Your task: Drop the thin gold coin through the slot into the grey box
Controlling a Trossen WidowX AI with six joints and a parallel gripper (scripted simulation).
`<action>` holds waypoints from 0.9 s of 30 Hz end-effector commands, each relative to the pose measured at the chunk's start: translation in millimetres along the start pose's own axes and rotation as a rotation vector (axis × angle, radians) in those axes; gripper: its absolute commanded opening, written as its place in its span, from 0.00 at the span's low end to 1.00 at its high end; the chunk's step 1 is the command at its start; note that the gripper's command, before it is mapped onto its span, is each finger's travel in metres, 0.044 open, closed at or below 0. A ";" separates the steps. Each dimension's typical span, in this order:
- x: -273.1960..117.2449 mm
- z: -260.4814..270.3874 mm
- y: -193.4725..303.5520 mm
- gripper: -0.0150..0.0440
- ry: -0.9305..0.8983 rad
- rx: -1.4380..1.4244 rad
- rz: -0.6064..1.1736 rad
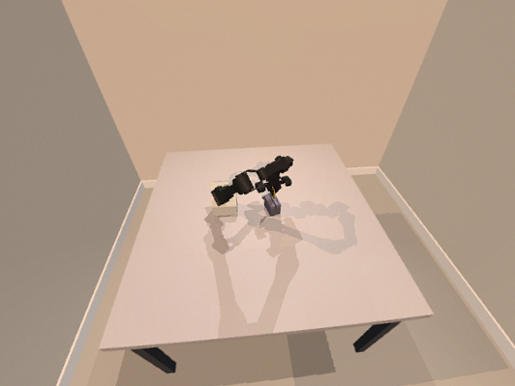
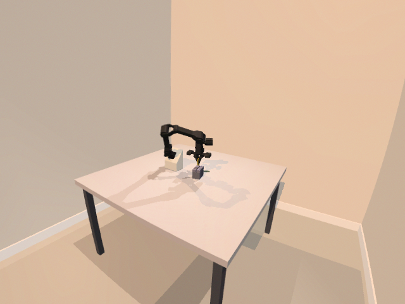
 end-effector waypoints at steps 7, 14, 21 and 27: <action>-0.2 0.0 -1.1 0.25 0.000 -0.001 0.000; -1.3 0.2 1.6 0.25 0.000 -0.004 0.000; -2.4 0.0 4.7 0.25 0.000 -0.010 0.000; -1.0 0.3 2.6 0.25 -0.003 -0.006 0.001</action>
Point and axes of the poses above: the point midway between the two fingers, 35 mm back from their tips, its own x axis out along the fingers, its own z axis across the jaws, y = z × x, the point moved 8 cm from there along -x, back along the fingers, and after that the axes turned 15 degrees about x, right-handed, at the moved point
